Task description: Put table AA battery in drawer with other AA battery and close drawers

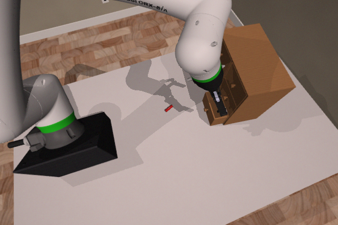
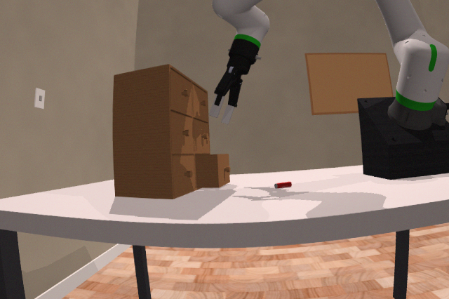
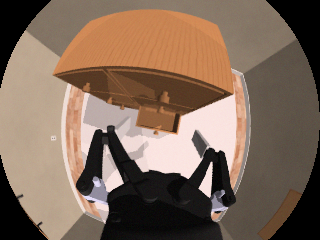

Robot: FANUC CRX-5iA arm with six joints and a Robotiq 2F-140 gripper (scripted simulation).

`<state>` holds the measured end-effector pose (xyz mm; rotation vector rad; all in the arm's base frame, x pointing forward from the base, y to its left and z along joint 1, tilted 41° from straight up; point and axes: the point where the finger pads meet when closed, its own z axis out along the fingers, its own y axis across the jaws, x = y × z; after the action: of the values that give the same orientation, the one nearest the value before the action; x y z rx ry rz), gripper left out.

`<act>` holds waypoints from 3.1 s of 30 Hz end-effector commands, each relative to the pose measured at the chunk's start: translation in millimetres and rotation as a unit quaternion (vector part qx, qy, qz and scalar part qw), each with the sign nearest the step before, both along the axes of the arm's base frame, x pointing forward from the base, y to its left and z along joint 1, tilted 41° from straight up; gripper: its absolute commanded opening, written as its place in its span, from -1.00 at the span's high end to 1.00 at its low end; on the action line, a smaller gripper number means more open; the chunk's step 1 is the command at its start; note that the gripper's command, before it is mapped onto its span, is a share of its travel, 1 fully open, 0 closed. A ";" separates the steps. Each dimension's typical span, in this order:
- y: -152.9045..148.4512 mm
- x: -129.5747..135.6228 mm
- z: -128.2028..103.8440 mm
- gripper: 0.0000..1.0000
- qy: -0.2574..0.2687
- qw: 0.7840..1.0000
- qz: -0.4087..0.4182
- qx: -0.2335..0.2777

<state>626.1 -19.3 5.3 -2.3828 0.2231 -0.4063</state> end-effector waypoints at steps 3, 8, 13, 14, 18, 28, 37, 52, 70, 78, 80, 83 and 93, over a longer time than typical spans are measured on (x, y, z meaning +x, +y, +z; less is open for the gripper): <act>-0.3 0.1 0.1 -1.00 0.000 1.000 0.000 0.000; -0.3 0.1 0.1 -1.00 0.000 1.000 0.000 0.000; -0.4 -0.1 0.4 -1.00 0.000 1.000 0.000 0.000; -0.8 -0.7 0.9 -1.00 0.001 1.000 0.001 0.000; -5.8 -8.4 7.5 -1.00 0.013 1.000 0.011 0.000; -39.2 -59.7 51.7 -1.00 0.095 0.993 0.077 -0.002; -59.2 -90.3 78.1 -1.00 0.143 0.983 0.116 -0.003; -62.8 -95.9 83.0 -1.00 0.151 0.981 0.123 -0.003; -62.5 -97.0 82.8 -1.00 0.158 0.981 0.116 -0.002; -61.9 -99.0 82.5 -1.00 0.171 0.980 0.101 0.001; -61.8 -99.4 82.4 -1.00 0.173 0.980 0.099 0.002; -61.5 -100.2 82.3 -1.00 0.178 0.980 0.093 0.003; -59.8 -105.7 81.4 -1.00 0.211 0.976 0.053 0.011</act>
<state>522.5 -79.5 87.0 -2.4260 0.2357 0.1385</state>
